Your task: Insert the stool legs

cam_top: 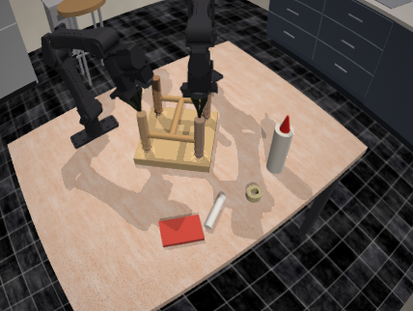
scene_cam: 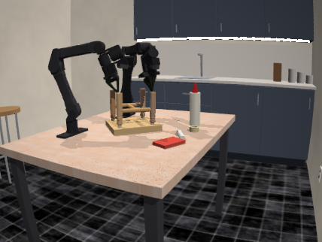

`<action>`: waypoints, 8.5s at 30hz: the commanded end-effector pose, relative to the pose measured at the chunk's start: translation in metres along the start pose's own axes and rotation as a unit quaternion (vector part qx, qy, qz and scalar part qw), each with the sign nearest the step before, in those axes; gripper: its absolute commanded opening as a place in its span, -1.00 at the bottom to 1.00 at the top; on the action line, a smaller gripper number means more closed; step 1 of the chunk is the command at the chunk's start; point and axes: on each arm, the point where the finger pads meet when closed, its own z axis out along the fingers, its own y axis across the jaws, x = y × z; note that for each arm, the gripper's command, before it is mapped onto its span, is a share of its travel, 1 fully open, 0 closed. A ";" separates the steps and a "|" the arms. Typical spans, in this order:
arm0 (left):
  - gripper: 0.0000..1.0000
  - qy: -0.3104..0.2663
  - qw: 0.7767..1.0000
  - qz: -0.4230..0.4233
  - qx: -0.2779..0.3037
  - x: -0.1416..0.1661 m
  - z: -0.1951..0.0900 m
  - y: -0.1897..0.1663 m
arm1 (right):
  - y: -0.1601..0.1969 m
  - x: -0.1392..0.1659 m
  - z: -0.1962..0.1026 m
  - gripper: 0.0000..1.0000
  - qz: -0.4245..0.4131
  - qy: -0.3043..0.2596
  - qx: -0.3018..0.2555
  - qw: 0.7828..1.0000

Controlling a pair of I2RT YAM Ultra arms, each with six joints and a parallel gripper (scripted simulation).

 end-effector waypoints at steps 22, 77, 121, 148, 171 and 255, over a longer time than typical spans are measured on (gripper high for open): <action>-1.00 0.113 0.994 0.001 0.001 0.052 0.037 0.001 | 0.003 0.039 0.030 -1.00 0.002 0.092 0.001 0.996; -1.00 0.064 0.998 0.001 0.001 0.088 0.043 0.000 | 0.001 0.100 0.039 -1.00 0.004 0.099 0.018 0.995; -1.00 -0.087 0.996 0.000 -0.001 0.014 -0.058 0.004 | -0.005 0.007 0.004 -1.00 0.006 -0.069 0.026 0.997; -1.00 -0.076 0.997 0.003 0.002 0.014 -0.046 -0.002 | -0.005 0.009 -0.003 -1.00 0.010 -0.067 0.028 0.997; -1.00 -0.076 0.997 0.003 0.002 0.014 -0.046 -0.002 | -0.004 0.013 -0.047 -1.00 0.013 -0.077 0.028 0.997; -1.00 -0.062 0.997 -0.034 -0.016 0.138 -0.084 0.018 | 0.158 0.038 -0.039 -1.00 -0.308 0.055 -0.099 0.945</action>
